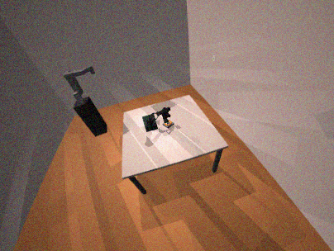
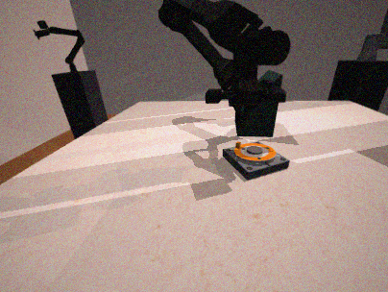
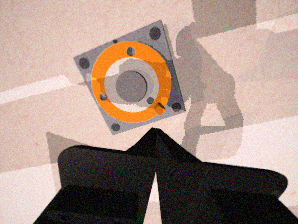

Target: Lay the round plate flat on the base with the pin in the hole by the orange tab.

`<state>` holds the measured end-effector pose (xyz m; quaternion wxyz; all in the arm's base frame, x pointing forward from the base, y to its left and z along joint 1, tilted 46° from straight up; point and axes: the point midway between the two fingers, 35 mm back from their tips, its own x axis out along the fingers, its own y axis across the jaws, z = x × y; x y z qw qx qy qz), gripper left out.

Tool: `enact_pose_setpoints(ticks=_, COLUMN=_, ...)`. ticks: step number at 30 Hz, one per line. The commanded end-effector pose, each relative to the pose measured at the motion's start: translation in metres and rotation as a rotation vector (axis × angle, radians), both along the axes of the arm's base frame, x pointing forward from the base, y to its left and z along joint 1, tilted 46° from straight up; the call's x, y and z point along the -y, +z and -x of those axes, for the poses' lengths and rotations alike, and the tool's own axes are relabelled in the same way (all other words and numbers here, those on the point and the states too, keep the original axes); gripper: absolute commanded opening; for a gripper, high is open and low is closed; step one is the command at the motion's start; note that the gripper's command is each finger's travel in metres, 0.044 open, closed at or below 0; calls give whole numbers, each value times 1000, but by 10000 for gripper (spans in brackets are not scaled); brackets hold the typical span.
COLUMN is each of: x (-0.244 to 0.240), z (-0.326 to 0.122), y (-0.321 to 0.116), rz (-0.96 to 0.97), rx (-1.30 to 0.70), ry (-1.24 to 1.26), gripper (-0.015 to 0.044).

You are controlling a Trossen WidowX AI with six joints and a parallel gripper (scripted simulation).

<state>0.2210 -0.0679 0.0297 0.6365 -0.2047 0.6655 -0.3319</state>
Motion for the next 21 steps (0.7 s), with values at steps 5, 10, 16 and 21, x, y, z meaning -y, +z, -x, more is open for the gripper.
enact_pose_setpoints(ticks=5, x=24, z=8, y=-25, rz=10, rx=-18, ry=-5, gripper=0)
enact_pose_setpoints(ticks=10, x=32, z=11, y=-34, rz=12, rx=-19, ry=-5, gripper=0)
enact_pose_setpoints(ticks=16, x=34, z=10, y=-32, rz=12, rx=-18, ry=-5, gripper=0)
enact_pose_setpoints(ticks=21, x=39, z=4, y=-28, rz=13, rx=-18, ry=-5, gripper=0)
